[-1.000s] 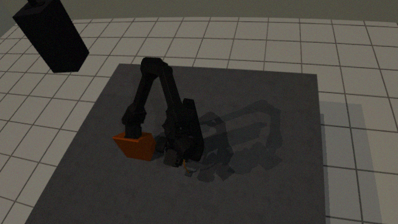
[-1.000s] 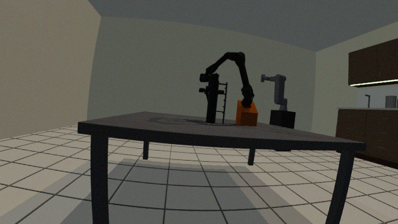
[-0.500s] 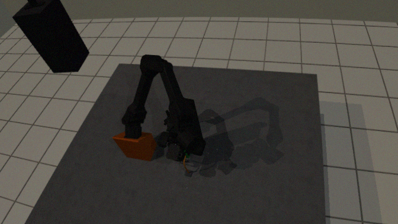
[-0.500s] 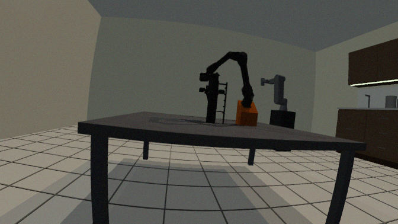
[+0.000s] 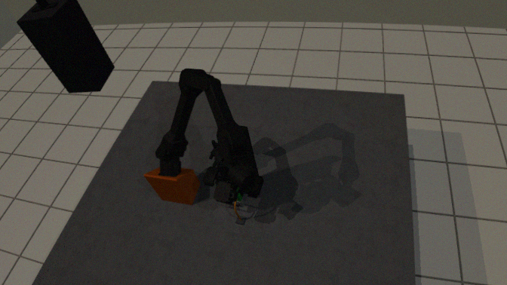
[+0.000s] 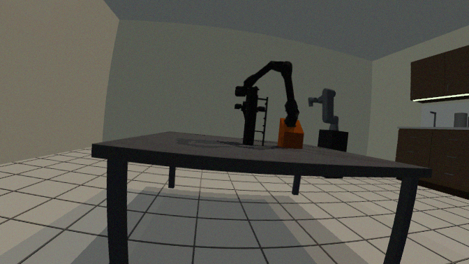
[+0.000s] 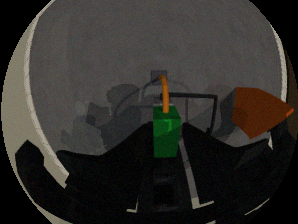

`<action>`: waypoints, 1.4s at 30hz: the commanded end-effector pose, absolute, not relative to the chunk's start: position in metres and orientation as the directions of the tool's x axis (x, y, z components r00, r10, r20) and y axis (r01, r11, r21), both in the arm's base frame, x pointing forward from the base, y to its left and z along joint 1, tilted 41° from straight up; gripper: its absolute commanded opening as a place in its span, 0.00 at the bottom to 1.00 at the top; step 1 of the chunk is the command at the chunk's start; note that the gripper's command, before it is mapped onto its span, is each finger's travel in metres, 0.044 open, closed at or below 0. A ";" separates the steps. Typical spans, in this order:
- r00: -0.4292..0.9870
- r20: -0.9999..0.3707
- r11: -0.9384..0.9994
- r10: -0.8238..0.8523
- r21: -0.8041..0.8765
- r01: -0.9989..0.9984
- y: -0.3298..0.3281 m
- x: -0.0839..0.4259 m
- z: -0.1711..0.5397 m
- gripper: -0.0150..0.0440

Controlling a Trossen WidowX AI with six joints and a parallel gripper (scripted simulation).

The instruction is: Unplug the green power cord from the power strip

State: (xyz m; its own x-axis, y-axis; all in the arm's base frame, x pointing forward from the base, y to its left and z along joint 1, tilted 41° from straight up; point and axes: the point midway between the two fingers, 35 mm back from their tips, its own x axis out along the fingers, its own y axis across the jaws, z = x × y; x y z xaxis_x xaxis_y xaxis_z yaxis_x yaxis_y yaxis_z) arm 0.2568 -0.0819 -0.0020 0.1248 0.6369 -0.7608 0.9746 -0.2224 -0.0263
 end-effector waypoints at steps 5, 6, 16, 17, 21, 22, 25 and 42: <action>0.123 -0.760 -0.221 0.638 -0.028 0.975 -0.079 0.257 -0.004 0.44; 0.123 -0.760 -0.221 0.638 -0.028 0.975 -0.079 0.257 -0.004 0.39; 0.123 -0.760 -0.221 0.638 -0.028 0.975 -0.080 0.257 -0.004 0.25; 0.123 -0.760 -0.221 0.638 -0.028 0.975 -0.080 0.257 -0.005 0.25; 0.123 -0.761 -0.222 0.637 -0.028 0.975 -0.084 0.256 -0.008 0.25; 0.123 -0.761 -0.222 0.637 -0.028 0.975 -0.085 0.256 -0.009 0.25; 0.124 -0.761 -0.222 0.637 -0.028 0.975 -0.089 0.256 -0.012 0.25; 0.124 -0.763 -0.225 0.635 -0.029 0.974 -0.111 0.251 -0.028 0.25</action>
State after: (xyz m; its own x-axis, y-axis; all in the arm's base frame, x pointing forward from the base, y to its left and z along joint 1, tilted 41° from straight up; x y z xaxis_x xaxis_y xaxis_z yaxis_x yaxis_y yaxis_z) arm 0.2577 -0.0807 -0.0113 0.1305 0.6995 -0.7026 0.9770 -0.2111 -0.0287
